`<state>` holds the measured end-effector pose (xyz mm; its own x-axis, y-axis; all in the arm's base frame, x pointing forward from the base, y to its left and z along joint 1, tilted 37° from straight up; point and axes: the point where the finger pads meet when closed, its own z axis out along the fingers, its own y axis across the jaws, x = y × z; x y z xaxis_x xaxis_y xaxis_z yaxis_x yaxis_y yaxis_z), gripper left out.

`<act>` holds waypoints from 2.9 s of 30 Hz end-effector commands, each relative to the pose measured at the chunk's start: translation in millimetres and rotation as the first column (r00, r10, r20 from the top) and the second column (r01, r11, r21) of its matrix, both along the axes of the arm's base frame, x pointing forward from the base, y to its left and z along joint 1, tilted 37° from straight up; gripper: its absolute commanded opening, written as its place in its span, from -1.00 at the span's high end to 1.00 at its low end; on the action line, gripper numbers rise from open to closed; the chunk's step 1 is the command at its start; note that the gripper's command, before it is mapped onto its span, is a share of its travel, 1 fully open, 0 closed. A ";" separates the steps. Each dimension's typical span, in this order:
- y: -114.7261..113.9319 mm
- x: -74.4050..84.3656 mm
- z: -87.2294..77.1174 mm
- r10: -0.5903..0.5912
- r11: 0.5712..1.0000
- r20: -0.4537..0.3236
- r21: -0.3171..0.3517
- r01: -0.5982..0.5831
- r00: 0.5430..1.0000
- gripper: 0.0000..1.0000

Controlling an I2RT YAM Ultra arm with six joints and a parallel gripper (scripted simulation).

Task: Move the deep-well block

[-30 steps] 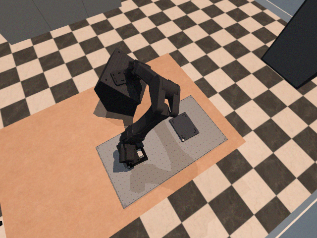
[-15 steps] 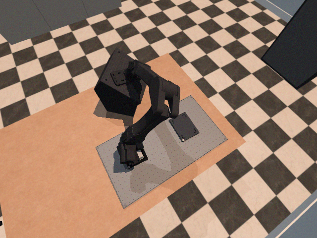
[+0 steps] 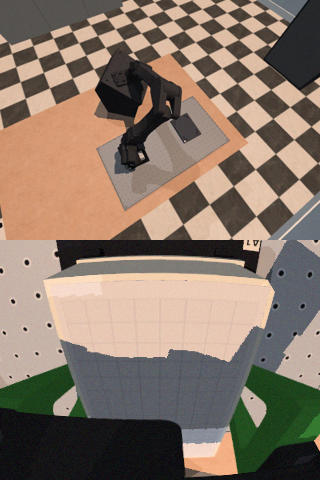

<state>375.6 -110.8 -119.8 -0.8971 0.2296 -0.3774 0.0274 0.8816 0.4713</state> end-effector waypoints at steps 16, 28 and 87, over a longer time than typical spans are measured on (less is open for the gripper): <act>-2.2 2.4 1.5 -0.007 1.000 0.013 -0.008 0.007 1.000 1.00; -1.2 2.5 0.0 -0.007 1.000 0.013 -0.008 0.007 1.000 1.00; 1.3 5.5 -4.6 -0.007 1.000 0.013 -0.008 0.007 1.000 1.00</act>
<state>378.1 -105.1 -127.5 -0.8961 0.2292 -0.3801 0.0263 0.8823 0.4700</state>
